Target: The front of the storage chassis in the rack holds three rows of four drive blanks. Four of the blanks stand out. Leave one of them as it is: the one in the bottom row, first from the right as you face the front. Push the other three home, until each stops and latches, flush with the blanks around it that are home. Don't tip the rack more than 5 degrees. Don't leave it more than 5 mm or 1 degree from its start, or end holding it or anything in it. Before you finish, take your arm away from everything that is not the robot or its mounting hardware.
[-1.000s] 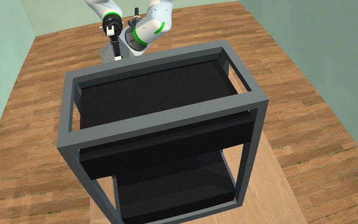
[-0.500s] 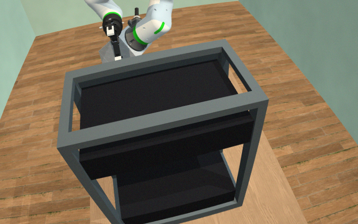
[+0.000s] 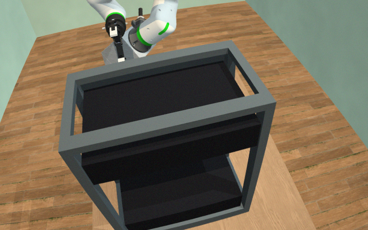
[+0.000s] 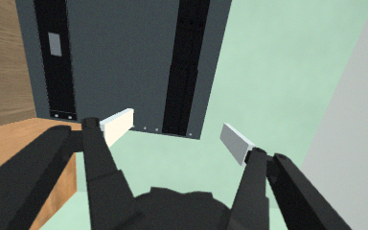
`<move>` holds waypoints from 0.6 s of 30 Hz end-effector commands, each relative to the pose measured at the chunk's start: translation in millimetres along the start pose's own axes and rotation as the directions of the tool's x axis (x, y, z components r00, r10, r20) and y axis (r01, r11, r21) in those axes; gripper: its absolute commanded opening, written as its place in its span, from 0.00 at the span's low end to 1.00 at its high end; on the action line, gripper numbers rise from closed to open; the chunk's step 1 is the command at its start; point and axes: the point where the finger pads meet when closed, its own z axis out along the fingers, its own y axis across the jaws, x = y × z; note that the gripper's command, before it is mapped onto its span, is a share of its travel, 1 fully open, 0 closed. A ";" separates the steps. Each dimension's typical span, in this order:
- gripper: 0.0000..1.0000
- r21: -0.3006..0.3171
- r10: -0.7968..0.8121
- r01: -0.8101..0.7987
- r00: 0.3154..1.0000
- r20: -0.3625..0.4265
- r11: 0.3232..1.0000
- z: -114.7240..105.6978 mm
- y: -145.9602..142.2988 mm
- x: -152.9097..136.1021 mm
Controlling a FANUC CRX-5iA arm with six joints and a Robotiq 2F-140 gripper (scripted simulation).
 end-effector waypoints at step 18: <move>1.00 0.000 0.000 0.000 1.000 0.000 1.000 4.1 0.2 -2.3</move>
